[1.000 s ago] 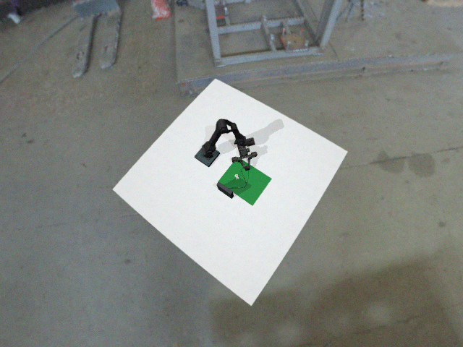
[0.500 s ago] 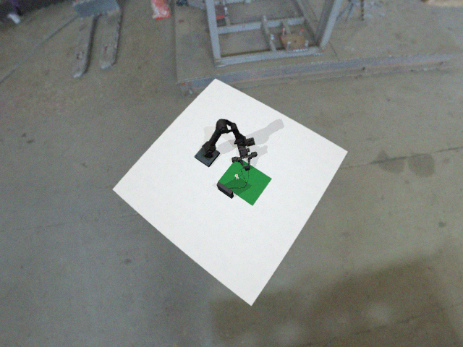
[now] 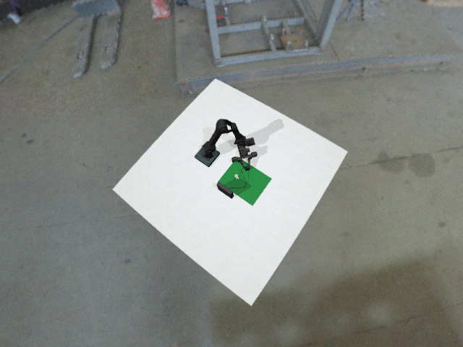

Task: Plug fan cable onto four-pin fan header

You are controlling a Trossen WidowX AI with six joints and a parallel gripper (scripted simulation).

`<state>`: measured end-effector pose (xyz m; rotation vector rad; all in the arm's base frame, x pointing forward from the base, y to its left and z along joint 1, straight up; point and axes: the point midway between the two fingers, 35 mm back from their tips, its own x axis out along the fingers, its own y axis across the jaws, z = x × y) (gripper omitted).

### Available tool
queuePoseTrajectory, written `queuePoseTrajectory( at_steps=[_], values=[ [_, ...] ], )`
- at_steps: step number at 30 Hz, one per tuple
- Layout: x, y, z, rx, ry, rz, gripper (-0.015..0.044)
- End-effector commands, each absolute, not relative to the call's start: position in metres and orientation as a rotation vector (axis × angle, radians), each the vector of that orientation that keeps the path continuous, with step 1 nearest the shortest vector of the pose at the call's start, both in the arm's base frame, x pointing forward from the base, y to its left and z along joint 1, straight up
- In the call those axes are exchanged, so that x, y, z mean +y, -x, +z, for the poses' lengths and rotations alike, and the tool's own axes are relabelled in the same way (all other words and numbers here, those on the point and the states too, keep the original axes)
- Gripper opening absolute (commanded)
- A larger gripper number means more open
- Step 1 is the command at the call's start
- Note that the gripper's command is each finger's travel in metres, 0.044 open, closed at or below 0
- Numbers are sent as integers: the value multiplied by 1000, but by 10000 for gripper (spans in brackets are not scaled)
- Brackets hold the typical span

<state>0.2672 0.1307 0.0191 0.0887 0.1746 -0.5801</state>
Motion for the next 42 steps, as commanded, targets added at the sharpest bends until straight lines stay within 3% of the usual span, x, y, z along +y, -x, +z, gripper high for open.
queuePoseTrajectory(
  at_steps=[1, 2, 10, 42],
  values=[
    [131, -267, 19, 175, -87, -580, 0],
    [131, -267, 19, 175, -87, -580, 0],
    [131, -267, 19, 175, -89, -580, 205],
    [143, -256, 18, 206, -98, -561, 205]
  ],
)
